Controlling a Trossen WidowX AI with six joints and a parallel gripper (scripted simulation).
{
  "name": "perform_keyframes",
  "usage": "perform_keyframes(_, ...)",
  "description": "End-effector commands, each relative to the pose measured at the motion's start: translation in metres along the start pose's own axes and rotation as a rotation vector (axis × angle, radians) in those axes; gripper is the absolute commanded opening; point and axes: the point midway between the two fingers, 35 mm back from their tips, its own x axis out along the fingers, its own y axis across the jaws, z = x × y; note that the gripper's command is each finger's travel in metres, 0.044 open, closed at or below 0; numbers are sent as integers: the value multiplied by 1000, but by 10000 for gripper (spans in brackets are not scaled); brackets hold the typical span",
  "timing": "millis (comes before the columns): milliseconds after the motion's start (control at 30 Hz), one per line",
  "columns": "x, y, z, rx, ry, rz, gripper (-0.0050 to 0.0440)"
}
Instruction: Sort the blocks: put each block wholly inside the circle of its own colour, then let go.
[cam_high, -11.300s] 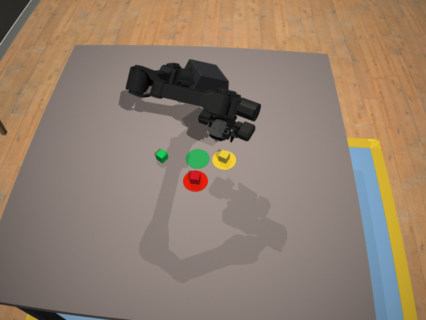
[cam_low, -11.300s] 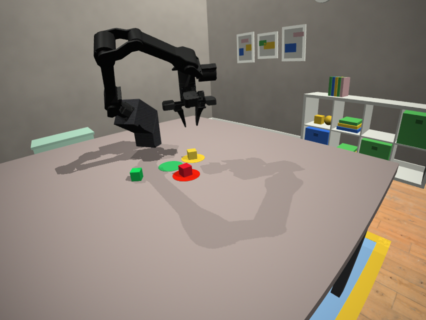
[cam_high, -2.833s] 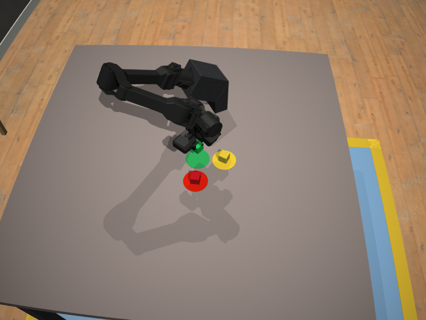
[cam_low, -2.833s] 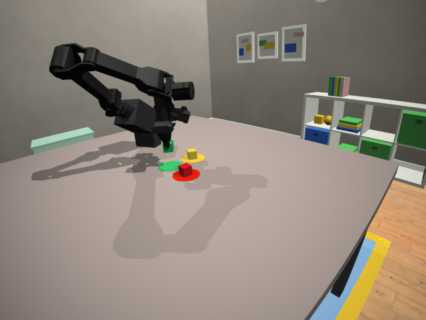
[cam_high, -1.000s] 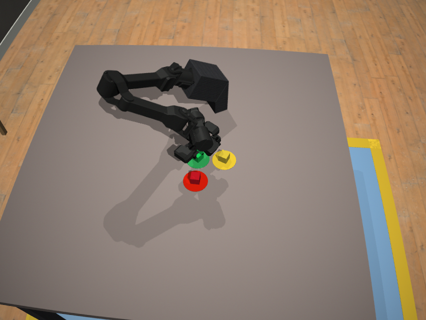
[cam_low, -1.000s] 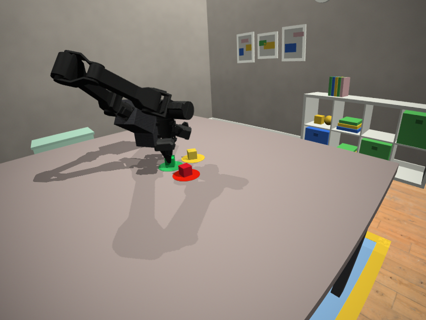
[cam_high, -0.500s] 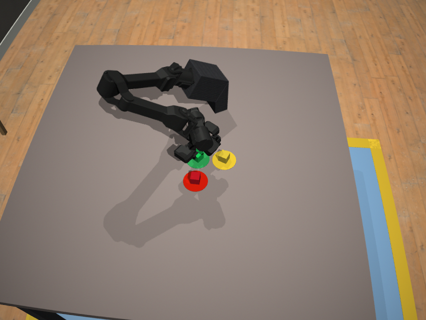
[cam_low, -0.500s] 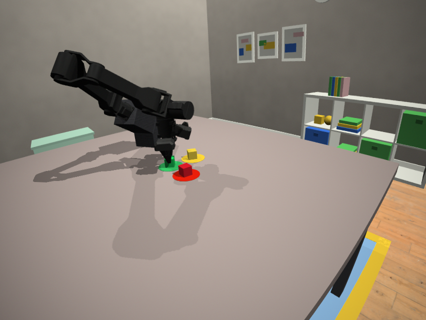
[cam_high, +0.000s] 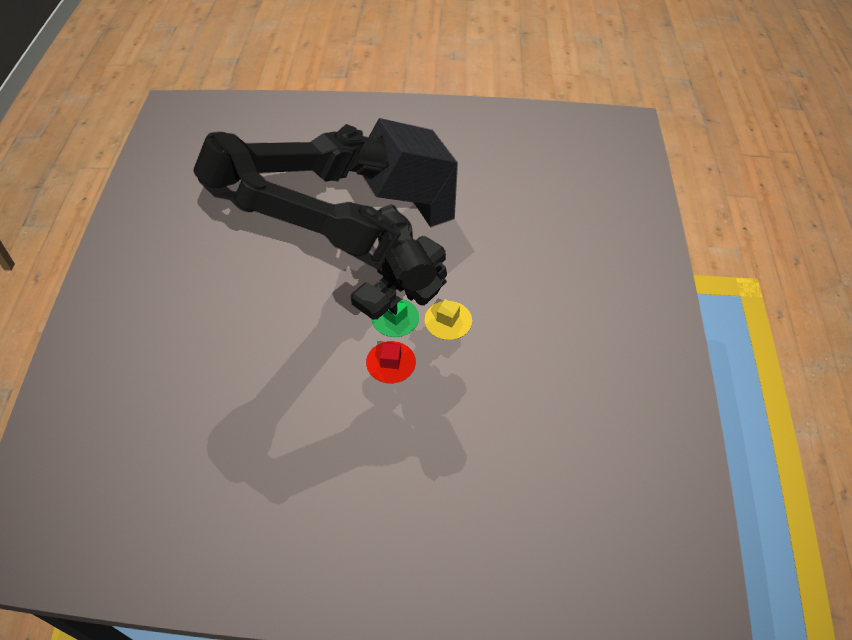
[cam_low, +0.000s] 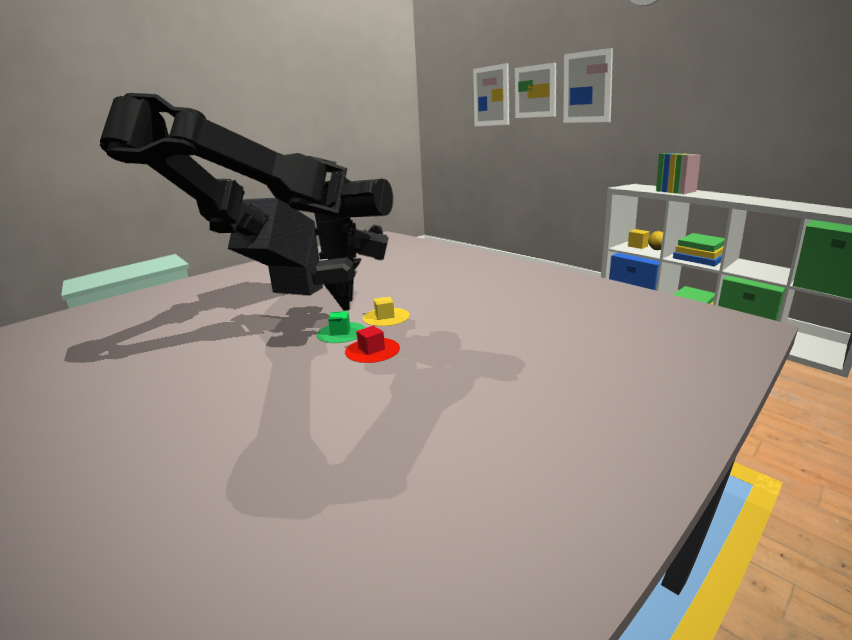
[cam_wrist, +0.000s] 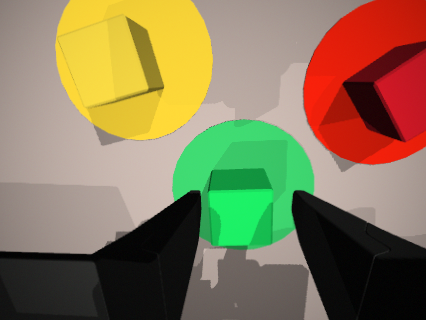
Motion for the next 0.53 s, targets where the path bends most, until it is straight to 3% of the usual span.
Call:
perform_keyframes(0, -14, -3, 8, 35, -8, 4, 195)
perform_keyframes(500, -74, -1, -3, -7, 30, 3, 195)
